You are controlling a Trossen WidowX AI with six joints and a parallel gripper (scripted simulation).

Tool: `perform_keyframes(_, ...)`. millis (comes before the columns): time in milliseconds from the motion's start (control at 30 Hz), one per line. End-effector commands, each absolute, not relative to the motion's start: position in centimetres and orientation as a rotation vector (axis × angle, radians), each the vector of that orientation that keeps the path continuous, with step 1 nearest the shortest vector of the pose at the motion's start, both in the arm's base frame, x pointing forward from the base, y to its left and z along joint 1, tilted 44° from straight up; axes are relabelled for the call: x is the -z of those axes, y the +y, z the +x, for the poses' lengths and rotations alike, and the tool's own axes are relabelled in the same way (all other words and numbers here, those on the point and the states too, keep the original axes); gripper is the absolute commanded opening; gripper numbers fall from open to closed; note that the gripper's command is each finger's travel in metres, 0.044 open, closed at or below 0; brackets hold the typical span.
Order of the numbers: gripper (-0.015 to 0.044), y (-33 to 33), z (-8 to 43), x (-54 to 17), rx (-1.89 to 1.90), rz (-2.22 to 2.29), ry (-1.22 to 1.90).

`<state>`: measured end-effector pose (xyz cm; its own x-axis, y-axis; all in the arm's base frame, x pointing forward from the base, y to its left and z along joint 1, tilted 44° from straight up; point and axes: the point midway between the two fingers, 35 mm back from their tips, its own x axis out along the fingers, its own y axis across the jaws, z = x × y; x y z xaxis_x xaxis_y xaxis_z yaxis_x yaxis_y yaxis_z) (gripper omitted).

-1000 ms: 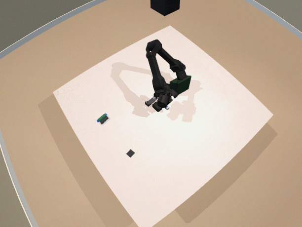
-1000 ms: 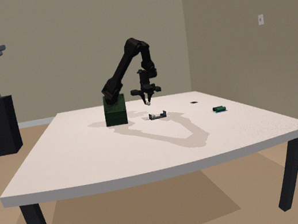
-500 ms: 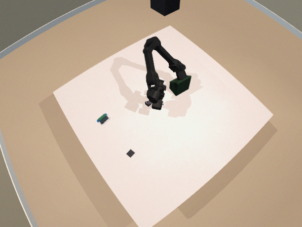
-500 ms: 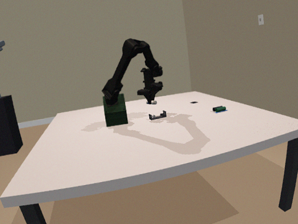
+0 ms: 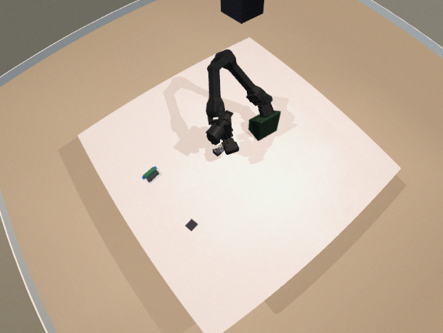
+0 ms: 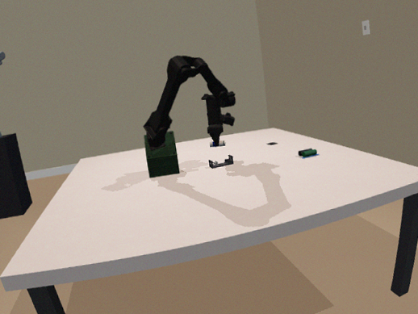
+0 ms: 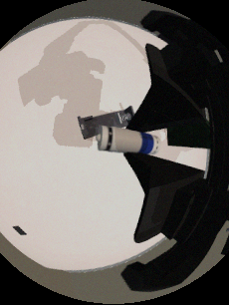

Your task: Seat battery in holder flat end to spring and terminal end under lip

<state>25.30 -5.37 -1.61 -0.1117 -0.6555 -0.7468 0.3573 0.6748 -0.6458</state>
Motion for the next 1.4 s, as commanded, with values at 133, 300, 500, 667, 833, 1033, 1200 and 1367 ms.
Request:
perform_keyframes(133,0.0077,-7.4,25.2,-0.4,0.635,-0.513,1.593)
perform_keyframes(300,0.0077,-8.0,25.1,-1.0,0.557,-0.581,1.631)
perform_keyframes(500,0.0077,-8.0,25.1,-0.9,0.553,-0.580,1.630)
perform_keyframes(667,0.0077,-8.5,25.2,0.0,0.525,-0.581,1.585)
perform_keyframes(833,0.0077,-9.2,25.2,0.8,0.497,-0.585,1.531)
perform_keyframes(1033,0.0077,-10.0,25.3,1.5,0.469,-0.596,1.464)
perform_keyframes(1200,0.0077,-10.6,25.2,1.9,0.449,-0.608,1.407)
perform_keyframes(1367,0.0077,-10.8,25.2,2.0,0.443,-0.614,1.389)
